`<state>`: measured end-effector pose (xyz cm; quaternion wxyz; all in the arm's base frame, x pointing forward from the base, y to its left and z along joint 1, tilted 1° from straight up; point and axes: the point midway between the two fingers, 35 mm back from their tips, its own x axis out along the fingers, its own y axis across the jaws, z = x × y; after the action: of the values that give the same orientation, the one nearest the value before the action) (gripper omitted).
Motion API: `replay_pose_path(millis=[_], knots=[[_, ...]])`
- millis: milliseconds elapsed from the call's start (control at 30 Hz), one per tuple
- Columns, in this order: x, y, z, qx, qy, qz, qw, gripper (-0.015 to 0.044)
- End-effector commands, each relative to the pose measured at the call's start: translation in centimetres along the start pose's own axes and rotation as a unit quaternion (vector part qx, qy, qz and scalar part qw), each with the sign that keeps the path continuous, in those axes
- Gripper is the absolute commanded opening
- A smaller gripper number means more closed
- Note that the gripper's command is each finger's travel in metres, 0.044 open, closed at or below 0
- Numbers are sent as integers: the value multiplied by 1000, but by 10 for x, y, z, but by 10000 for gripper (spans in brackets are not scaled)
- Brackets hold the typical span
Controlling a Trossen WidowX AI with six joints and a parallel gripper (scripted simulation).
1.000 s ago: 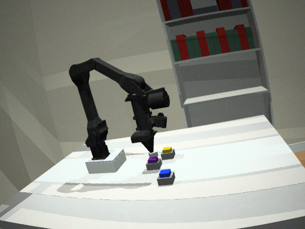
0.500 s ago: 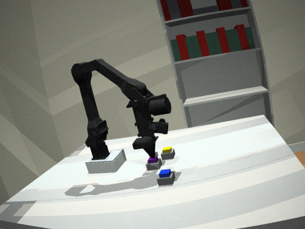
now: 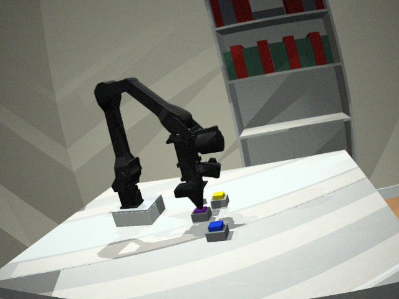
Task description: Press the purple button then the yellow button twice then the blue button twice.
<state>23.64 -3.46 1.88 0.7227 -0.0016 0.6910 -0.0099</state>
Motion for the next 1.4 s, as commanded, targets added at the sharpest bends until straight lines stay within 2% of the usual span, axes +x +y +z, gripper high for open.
replay_pose_path(millis=[0, 200, 333, 533, 667, 733, 933, 1200, 1367], knots=[[2, 0, -2, -2, 5, -2, 1000, 20], [2, 0, -2, -2, 5, -2, 1000, 20], [-30, 0, -1, -2, 4, -2, 1000, 20], [-36, 0, -1, -2, 4, -2, 1000, 20], [-85, 0, 0, -2, 4, -2, 1000, 20], [-95, 0, -1, -2, 5, -2, 1000, 20], [-95, 1, 0, -2, 4, -2, 1000, 20], [-95, 84, 35, -5, 2, 2, 1000, 20], [-95, 91, 36, -2, 3, 2, 1000, 20]])
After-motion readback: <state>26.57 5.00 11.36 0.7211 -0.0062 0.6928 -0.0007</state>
